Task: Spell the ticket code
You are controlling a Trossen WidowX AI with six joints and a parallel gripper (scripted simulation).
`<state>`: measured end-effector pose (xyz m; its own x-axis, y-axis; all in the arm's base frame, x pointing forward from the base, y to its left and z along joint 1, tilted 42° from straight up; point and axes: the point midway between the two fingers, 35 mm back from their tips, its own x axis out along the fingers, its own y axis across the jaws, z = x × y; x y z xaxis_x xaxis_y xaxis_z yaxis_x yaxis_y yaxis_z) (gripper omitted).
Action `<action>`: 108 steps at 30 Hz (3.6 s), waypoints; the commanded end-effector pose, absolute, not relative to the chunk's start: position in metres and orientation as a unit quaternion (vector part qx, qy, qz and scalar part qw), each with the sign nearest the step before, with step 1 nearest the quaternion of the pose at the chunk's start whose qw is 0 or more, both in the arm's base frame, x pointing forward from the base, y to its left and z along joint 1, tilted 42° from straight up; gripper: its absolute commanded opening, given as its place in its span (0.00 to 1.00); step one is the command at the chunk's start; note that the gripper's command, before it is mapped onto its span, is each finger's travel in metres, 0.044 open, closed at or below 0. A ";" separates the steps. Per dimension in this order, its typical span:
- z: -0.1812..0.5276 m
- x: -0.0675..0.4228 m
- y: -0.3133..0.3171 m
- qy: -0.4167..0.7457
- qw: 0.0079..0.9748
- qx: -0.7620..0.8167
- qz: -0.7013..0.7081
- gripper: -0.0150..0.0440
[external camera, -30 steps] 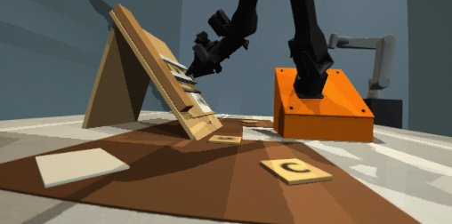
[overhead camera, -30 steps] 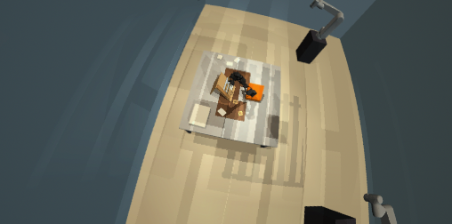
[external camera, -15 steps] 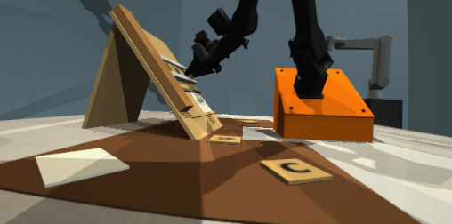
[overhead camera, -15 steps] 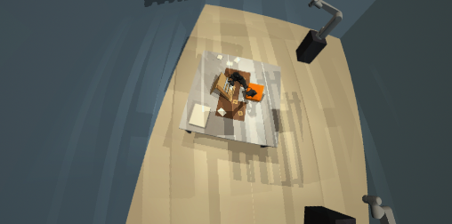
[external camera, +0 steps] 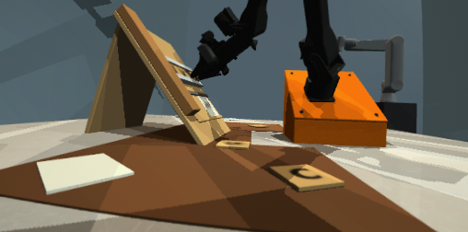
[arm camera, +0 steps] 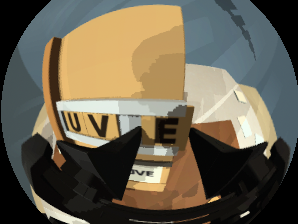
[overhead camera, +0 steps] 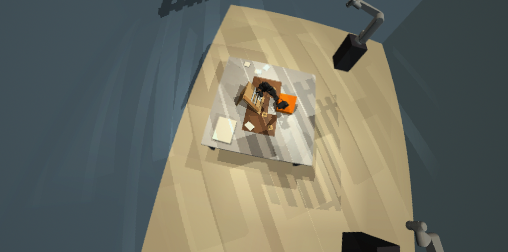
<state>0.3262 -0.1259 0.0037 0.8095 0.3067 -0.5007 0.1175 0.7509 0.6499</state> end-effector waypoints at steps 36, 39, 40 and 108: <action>0.016 0.327 -0.109 0.305 0.883 0.352 0.051 0.25; 0.017 0.329 -0.111 0.304 0.885 0.350 0.053 0.30; 0.017 0.329 -0.111 0.304 0.885 0.350 0.053 0.34; 0.036 0.296 -0.126 0.307 0.883 0.352 0.050 0.75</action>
